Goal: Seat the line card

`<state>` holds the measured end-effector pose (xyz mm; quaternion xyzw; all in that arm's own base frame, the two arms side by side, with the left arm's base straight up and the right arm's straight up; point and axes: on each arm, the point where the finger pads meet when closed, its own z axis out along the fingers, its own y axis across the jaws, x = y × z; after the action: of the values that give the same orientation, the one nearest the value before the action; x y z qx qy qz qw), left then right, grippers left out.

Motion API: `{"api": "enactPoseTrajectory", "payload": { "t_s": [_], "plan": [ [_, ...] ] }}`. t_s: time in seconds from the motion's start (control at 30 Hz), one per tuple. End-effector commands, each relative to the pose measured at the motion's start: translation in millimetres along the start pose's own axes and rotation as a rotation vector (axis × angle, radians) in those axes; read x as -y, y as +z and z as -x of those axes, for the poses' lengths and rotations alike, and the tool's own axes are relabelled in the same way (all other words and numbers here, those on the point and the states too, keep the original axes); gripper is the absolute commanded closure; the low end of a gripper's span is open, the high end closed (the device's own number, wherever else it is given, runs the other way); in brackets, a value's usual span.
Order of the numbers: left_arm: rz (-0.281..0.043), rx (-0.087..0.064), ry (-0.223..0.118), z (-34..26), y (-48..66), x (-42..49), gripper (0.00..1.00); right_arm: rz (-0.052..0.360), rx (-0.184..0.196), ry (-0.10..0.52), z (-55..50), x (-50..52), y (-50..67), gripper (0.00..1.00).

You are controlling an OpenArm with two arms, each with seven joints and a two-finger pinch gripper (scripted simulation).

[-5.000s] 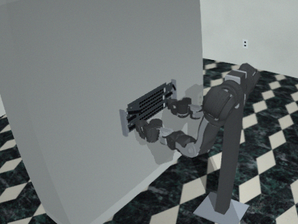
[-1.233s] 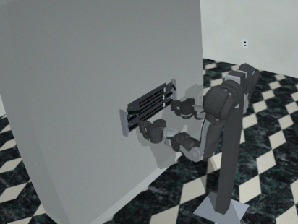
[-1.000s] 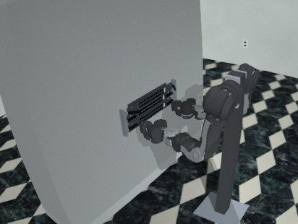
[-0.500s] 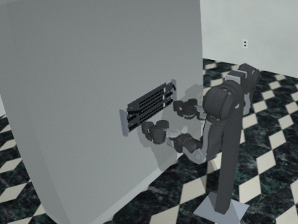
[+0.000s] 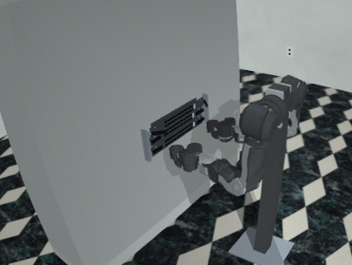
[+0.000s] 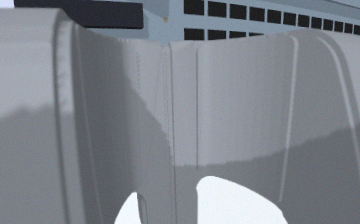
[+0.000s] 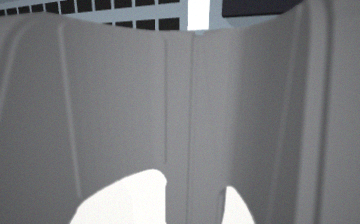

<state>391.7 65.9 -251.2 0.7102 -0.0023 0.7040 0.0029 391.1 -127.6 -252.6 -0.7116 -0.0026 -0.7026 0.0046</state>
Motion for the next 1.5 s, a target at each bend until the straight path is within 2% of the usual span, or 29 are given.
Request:
{"api": "enactPoseTrajectory", "payload": {
  "t_s": [0.0,1.03,1.1,1.47],
  "plan": [
    [-0.007,-0.009,0.001,-3.5,-1.0,1.8,1.00,0.010,-0.013,-0.003,-5.0,-2.9,-0.3,1.00],
    [-0.007,-0.009,0.001,-3.2,-40.2,1.5,1.00,0.010,-0.013,-0.003,-4.5,-2.5,-39.5,1.00],
    [-0.007,-0.009,0.001,-3.2,-40.2,1.5,1.00,0.010,-0.013,-0.003,-4.5,-2.5,-39.5,1.00],
    [-0.007,-0.009,0.001,-2.8,-50.2,8.1,0.88,0.010,-0.013,-0.003,-4.1,-1.5,-49.5,0.88]
  ]
}}
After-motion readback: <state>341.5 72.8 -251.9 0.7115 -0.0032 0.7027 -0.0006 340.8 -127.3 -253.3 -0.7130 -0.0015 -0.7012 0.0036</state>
